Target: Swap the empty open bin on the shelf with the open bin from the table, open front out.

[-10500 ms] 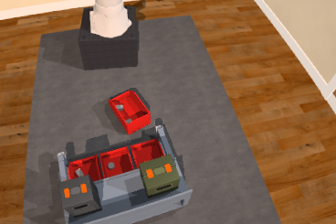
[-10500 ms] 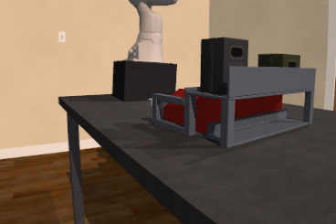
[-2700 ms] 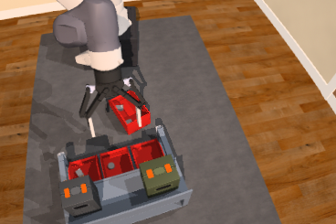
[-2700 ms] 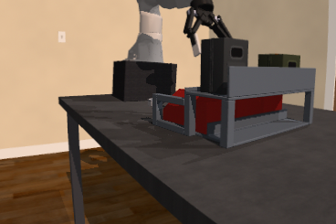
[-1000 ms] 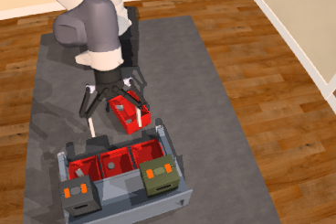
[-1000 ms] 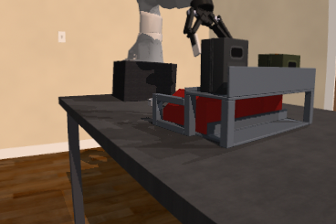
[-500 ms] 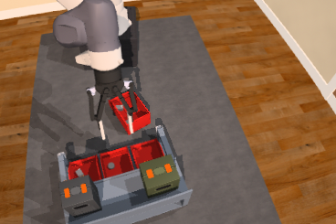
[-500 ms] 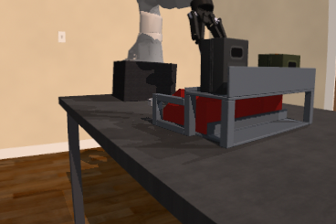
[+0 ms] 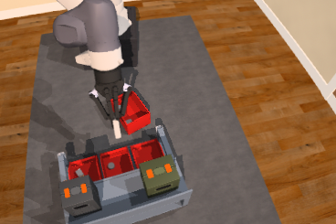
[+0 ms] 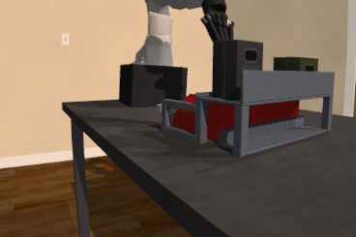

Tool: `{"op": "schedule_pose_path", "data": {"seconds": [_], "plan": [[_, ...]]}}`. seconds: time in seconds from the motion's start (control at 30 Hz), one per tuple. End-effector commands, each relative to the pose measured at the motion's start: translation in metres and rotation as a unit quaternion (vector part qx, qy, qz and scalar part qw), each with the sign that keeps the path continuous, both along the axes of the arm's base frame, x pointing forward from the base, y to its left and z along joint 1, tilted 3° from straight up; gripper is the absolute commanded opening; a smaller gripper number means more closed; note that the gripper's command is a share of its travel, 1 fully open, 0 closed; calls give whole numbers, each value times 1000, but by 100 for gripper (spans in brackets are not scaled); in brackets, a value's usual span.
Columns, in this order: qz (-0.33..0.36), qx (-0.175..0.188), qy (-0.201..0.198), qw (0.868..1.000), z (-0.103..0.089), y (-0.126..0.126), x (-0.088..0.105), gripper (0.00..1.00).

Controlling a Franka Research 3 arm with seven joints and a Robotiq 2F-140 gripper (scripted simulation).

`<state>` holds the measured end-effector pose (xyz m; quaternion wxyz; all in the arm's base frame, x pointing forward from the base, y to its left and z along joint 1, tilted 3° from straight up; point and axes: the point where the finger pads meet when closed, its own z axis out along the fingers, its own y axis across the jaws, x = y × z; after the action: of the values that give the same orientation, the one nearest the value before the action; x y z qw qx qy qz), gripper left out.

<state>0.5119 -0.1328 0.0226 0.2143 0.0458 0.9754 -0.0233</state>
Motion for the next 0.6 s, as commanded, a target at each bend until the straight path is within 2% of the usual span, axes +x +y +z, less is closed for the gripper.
{"op": "schedule_pose_path", "data": {"seconds": [0.0,0.57], "plan": [[-2,0,0,1000,0,-1,1,0],[-2,2,8,1000,0,-1,1,0]]}}
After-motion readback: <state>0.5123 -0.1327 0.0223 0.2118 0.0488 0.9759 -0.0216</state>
